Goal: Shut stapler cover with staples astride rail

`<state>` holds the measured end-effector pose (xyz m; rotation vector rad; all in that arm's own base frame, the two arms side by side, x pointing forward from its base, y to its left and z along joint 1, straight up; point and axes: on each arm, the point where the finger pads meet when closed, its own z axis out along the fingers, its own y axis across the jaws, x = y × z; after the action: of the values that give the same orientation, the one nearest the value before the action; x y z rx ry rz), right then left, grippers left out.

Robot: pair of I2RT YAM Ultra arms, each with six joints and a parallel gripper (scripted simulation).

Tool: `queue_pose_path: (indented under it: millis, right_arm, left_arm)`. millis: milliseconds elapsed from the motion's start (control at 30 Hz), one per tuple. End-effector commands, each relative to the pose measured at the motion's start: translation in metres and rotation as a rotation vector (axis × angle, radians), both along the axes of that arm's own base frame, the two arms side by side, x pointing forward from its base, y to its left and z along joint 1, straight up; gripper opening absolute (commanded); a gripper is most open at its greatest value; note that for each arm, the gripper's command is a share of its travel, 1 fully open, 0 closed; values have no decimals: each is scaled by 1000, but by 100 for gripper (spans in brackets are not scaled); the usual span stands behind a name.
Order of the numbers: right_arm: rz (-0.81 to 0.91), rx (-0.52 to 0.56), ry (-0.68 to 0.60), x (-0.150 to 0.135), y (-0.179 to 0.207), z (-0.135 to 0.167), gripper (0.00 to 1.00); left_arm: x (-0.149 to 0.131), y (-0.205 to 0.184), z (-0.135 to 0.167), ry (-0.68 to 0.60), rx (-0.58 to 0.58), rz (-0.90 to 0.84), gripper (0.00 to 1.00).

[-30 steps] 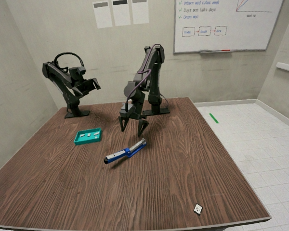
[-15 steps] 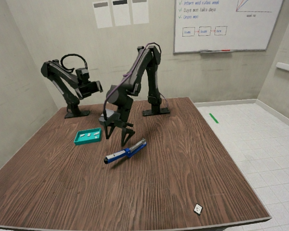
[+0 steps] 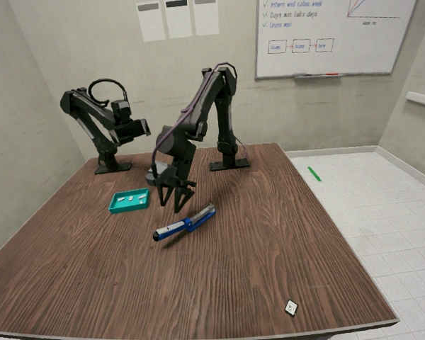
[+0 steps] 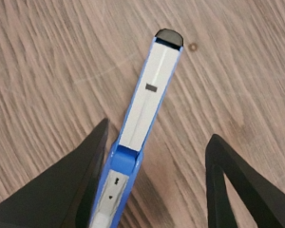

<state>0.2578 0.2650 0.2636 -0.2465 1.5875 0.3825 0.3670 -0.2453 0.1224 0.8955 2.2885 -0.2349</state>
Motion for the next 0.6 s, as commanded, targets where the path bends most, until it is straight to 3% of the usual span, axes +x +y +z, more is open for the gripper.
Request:
queue_pose_path:
  millis: [0, 200, 567]
  right_arm:
    - [-8, 35, -17, 2, 3, 15, 100]
    - [-8, 35, -17, 2, 3, 15, 100]
    - [-8, 35, -17, 2, 3, 15, 100]
  left_arm:
    - [-5, -1, 0, 46, 37, -35, 50]
    - [-12, 6, -8, 164, 128, -69, 50]
    - [0, 4, -19, 416, 342, -150, 50]
